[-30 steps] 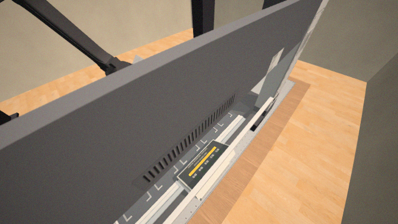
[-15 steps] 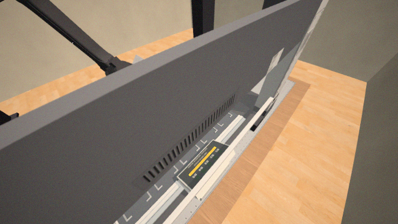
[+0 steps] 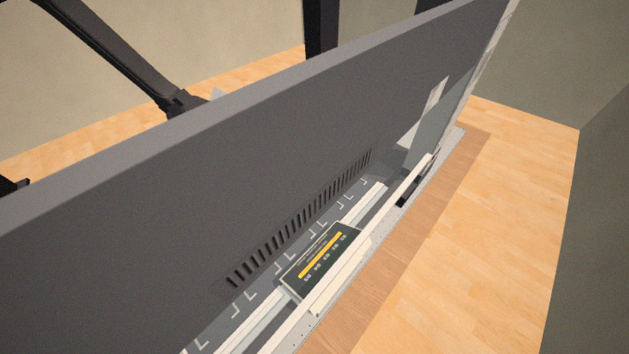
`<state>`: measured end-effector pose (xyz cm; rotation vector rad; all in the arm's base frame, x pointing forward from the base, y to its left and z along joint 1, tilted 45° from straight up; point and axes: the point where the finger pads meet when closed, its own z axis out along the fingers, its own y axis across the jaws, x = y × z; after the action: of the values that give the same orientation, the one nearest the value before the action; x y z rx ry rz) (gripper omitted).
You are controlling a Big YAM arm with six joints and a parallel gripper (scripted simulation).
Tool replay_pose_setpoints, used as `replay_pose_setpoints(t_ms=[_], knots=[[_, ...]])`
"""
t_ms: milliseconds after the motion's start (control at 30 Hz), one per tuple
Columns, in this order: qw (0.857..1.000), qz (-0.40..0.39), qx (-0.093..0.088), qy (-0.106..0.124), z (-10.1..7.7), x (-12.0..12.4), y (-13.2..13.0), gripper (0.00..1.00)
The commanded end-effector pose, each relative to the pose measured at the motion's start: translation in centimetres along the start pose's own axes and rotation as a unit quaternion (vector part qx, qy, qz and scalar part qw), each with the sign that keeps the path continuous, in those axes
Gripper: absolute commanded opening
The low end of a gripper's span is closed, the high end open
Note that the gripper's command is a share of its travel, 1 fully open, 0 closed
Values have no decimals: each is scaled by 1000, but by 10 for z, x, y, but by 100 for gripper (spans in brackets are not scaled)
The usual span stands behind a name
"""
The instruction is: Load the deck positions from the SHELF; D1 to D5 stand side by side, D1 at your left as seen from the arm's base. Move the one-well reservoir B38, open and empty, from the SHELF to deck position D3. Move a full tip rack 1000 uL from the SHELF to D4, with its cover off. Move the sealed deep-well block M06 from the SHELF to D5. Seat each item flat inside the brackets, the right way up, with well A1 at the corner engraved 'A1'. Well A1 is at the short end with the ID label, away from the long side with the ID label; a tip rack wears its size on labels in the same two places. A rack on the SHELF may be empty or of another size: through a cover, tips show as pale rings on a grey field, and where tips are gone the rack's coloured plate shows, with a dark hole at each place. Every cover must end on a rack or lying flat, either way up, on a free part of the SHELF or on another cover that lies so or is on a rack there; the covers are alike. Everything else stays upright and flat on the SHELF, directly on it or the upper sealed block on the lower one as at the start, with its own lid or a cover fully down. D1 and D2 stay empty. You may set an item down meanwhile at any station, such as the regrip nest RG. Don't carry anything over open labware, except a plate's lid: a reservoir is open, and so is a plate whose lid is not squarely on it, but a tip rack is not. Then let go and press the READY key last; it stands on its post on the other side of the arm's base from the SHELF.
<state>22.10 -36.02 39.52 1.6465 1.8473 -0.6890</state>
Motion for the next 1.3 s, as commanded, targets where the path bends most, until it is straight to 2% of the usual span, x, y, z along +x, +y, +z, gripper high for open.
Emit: replay_pose_setpoints(t_ms=[0, 600, 1267], knots=[[999, 20, -22, -38, -43, -27, 2, 0], [999, 21, -23, -37, -70, -25, 0, 0], [999, 21, -19, -33, -65, -23, -2, 0]])
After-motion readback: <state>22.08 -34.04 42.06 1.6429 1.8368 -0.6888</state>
